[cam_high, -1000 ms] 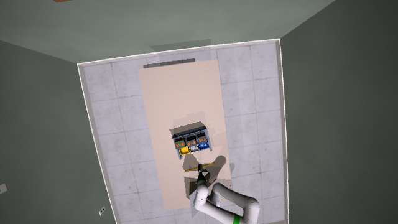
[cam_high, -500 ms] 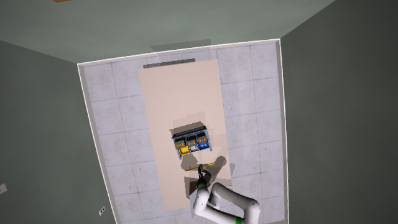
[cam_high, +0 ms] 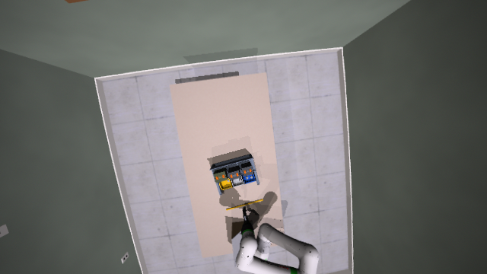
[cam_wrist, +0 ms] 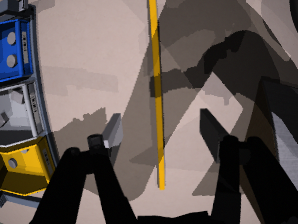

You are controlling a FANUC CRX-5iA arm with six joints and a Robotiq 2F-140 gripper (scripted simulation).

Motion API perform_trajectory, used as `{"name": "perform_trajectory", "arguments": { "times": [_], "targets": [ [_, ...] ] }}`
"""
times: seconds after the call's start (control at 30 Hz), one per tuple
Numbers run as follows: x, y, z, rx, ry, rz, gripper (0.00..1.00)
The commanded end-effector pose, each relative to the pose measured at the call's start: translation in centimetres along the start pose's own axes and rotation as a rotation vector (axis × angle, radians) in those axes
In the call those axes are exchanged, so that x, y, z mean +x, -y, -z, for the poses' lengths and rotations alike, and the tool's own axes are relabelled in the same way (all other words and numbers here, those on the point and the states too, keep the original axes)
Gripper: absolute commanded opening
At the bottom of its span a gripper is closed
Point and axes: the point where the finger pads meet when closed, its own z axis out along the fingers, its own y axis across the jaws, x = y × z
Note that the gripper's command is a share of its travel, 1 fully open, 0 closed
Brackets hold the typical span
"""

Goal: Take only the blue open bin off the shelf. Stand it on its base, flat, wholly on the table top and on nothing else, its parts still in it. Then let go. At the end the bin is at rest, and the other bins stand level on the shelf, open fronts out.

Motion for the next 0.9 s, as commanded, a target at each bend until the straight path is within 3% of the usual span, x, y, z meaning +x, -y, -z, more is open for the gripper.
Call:
{"name": "perform_trajectory", "arguments": {
  "times": [0.0, 0.17, 0.33, 0.87],
  "targets": [
    [0.0, 0.0, 0.2, 0.0, 0.0, 0.0, 0.57],
    [0.0, 0.0, 0.2, 0.0, 0.0, 0.0, 0.57],
    [0.0, 0.0, 2.9, 0.0, 0.0, 0.0, 0.57],
    [0.0, 0.0, 2.1, 0.0, 0.0, 0.0, 0.57]
  ]
}}
